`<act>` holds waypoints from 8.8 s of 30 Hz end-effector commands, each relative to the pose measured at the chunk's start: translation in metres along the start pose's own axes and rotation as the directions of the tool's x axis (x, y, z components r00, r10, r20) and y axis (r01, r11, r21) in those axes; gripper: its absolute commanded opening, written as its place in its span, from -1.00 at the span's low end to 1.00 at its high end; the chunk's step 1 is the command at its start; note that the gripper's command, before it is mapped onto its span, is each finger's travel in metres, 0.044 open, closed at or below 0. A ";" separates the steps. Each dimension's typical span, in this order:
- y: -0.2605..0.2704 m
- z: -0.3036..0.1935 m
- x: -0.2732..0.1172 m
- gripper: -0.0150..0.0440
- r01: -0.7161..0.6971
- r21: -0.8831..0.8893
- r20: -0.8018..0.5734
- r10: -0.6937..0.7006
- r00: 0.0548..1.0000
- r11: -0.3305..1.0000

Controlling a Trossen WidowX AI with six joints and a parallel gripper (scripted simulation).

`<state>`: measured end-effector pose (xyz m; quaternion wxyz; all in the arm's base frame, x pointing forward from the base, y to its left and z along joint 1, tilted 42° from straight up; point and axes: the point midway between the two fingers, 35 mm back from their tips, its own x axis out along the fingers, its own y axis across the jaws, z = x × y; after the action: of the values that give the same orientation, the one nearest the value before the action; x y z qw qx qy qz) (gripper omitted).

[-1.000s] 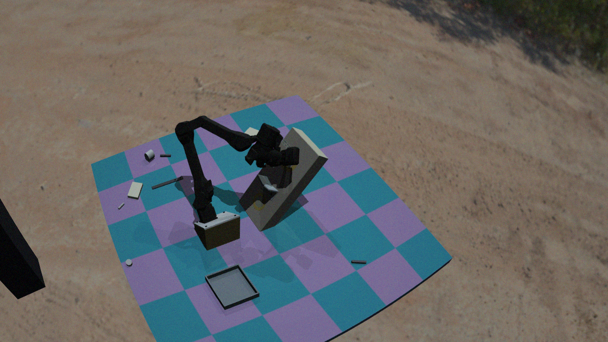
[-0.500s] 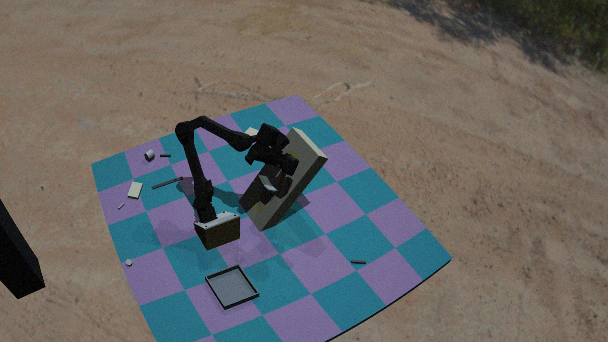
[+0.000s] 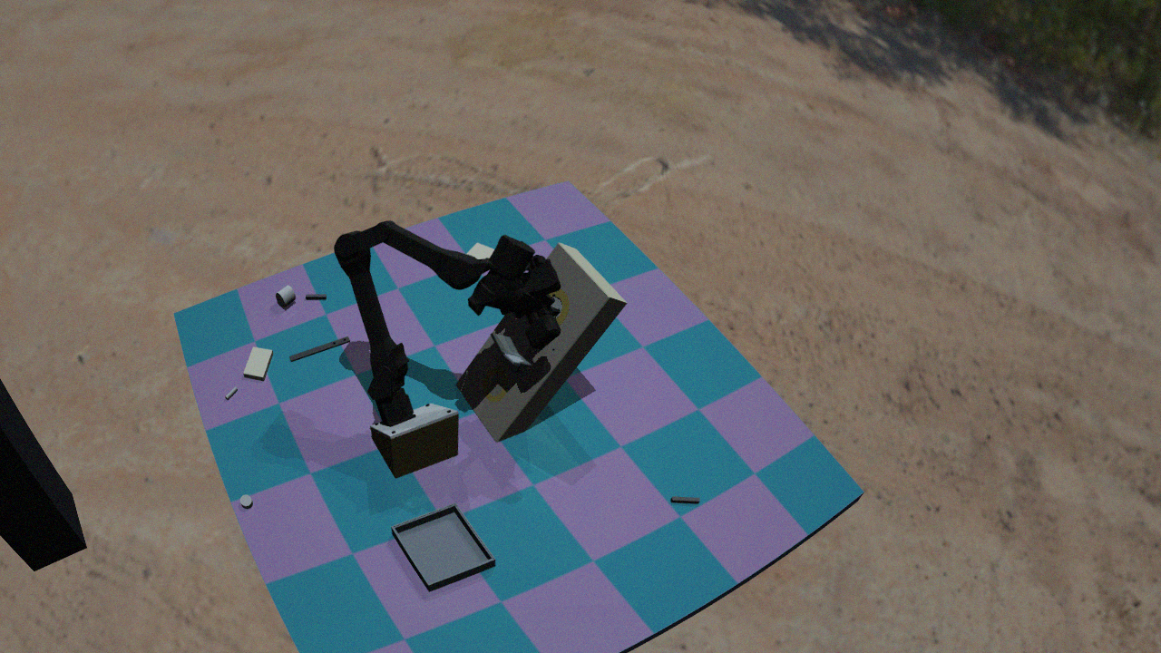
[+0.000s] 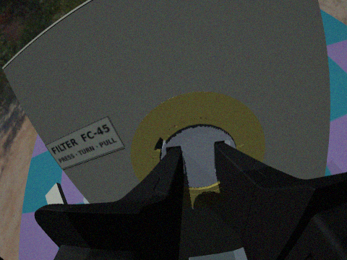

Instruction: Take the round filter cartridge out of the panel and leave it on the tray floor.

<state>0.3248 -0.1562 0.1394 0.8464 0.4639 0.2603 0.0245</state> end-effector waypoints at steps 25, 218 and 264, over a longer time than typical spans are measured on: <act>-0.002 -0.002 -0.006 -0.49 0.017 0.622 -0.018 -0.007 1.000 0.783; -0.007 -0.018 -0.102 -0.49 0.004 -0.273 -0.420 -0.123 0.899 0.962; -0.247 -0.023 -0.203 -0.49 0.734 0.326 -0.451 -0.585 0.674 0.595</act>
<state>0.1119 -0.3228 0.0303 0.6408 0.4958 0.5416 -0.2243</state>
